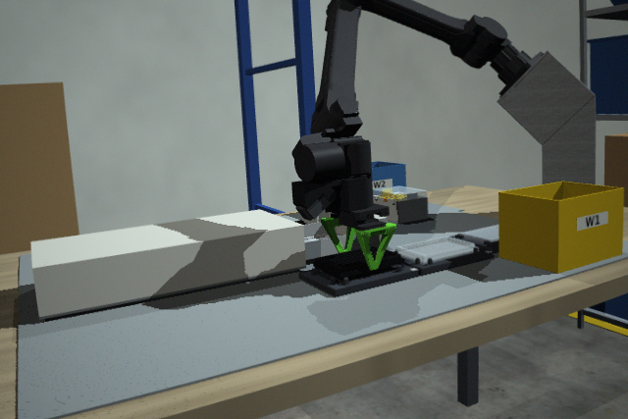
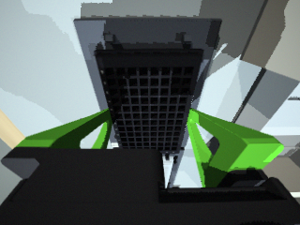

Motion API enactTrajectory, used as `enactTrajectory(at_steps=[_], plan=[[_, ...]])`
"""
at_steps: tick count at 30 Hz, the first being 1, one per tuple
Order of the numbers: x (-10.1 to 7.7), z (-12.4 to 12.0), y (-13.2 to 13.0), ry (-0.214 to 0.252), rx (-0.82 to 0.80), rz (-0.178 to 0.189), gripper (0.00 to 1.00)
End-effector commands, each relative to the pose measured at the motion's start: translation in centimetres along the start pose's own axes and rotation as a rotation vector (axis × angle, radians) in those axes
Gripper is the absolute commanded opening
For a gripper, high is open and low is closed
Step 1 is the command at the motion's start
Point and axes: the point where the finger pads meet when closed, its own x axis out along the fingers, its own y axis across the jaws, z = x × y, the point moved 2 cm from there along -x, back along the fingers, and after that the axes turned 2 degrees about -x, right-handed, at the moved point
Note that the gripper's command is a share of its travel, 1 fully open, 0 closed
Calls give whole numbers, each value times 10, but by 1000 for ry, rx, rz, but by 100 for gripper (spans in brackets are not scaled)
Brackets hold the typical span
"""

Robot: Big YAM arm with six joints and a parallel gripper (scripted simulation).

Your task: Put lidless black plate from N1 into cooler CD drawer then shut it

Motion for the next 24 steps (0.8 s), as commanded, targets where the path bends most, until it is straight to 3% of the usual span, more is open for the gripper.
enactTrajectory(at_steps=[1, 16, 21, 24], plan=[[-42, 18, 7, -48, 5, 17, 0], [-64, 27, 5, -63, 19, 19, 0], [-66, 16, 7, -47, 5, 18, 0], [-74, 25, 5, -60, 17, 19, 0]])
